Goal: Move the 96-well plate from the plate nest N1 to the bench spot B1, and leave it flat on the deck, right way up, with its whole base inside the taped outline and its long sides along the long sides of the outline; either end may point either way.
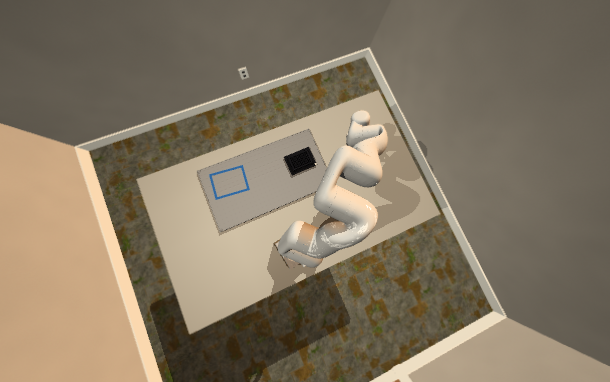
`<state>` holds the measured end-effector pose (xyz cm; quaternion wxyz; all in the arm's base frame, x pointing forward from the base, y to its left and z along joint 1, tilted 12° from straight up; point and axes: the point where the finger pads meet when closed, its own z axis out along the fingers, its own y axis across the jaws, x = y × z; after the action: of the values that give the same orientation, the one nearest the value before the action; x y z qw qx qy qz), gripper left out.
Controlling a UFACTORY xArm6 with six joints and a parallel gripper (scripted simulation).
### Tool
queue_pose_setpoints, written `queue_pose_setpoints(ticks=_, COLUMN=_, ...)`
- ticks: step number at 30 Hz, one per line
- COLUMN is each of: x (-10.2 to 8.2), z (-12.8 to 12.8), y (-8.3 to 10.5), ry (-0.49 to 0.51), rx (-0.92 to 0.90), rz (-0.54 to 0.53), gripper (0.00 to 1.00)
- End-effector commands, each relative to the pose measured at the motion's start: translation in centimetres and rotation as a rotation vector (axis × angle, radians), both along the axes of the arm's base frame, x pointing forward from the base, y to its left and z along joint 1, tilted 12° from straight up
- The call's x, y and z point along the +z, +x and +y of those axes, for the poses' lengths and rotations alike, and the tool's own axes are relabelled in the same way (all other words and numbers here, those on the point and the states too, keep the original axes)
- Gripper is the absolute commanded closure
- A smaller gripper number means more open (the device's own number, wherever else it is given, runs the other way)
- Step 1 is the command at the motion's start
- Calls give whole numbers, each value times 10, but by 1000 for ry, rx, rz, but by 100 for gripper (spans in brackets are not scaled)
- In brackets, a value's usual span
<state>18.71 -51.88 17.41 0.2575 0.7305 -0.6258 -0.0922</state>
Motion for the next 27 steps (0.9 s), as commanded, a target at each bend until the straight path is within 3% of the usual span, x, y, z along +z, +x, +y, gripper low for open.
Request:
queue_pose_setpoints(ticks=1, x=-5, z=9, y=17, ry=-10, rx=1, rz=-14, gripper=0)
queue_pose_setpoints(ticks=6, x=-11, z=18, y=30, ry=-26, rx=-15, rz=-87, gripper=0)
queue_pose_setpoints(ticks=11, x=-19, z=32, y=49, ry=-26, rx=-15, rz=-87, gripper=0)
queue_pose_setpoints(ticks=15, x=-19, z=32, y=49, ry=-26, rx=-15, rz=-87, gripper=0)
queue_pose_setpoints(ticks=18, x=-24, z=41, y=60, ry=-37, rx=-37, rz=-159, gripper=0)
queue_pose_setpoints(ticks=25, x=-32, z=56, y=78, ry=-37, rx=-37, rz=-160, gripper=0)
queue_pose_setpoints(ticks=27, x=-35, z=63, y=85, ry=-42, rx=-61, rz=-222, gripper=0)
